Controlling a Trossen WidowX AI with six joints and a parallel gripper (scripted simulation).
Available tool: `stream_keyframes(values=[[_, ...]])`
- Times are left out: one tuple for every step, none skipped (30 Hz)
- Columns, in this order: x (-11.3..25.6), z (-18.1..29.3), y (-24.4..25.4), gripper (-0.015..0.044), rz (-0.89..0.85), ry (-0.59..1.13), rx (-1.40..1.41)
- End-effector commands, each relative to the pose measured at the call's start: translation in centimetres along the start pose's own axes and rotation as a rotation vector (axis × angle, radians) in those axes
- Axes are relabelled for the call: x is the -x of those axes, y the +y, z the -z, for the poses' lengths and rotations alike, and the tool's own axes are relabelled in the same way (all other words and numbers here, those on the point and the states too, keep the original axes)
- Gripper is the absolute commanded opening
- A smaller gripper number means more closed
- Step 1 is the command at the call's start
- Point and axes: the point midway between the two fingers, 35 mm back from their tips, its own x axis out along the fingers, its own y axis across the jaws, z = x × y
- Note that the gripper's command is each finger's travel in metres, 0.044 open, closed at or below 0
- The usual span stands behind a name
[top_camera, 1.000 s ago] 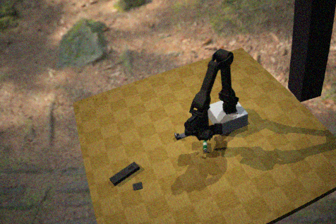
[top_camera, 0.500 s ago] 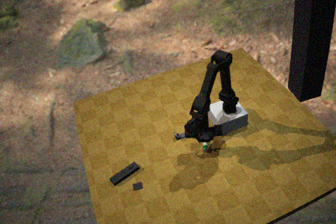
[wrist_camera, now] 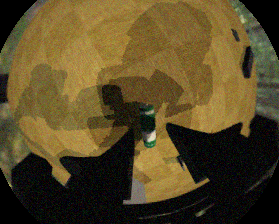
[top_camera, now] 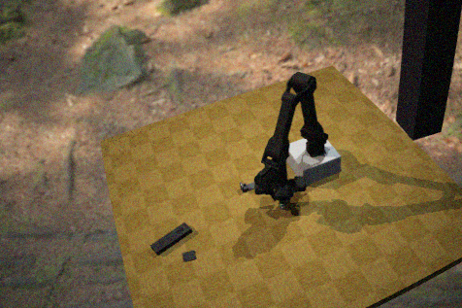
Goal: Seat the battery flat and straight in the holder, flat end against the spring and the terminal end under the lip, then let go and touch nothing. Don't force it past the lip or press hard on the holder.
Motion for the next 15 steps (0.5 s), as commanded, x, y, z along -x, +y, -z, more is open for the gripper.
stream_keyframes(values=[[-0.69, 0.12, 0.09, 0.0226, -0.001, 0.002, 0.007], [-0.85, 0.13, 0.10, 0.0226, -0.001, 0.002, 0.007], [-1.01, 0.14, 0.11, 0.0226, -0.001, 0.002, 0.007], [-1.17, 0.16, 0.12, 0.0226, -0.001, 0.002, 0.007], [-1.33, 0.17, 0.13, 0.0226, -0.001, 0.002, 0.007], [-1.46, 0.19, 0.14, 0.0226, -0.001, 0.002, 0.007], [-1.54, 0.19, 0.15, 0.0226, -0.001, 0.002, 0.007], [-1.56, 0.20, 0.15, 0.0226, -0.001, 0.002, 0.007], [-1.56, 0.20, 0.15, 0.0199, -0.001, 0.002, 0.007], [-1.56, 0.20, 0.15, 0.0173, -0.001, 0.002, 0.007], [-1.56, 0.20, 0.15, 0.0147, -0.001, 0.002, 0.007], [-1.56, 0.20, 0.15, 0.0121, -0.001, 0.002, 0.007], [-1.56, 0.20, 0.15, 0.0094, -0.001, 0.002, 0.007], [-1.56, 0.20, 0.15, 0.0088, -0.001, 0.002, 0.007], [-1.56, 0.20, 0.15, 0.0081, -0.001, 0.002, 0.007]])
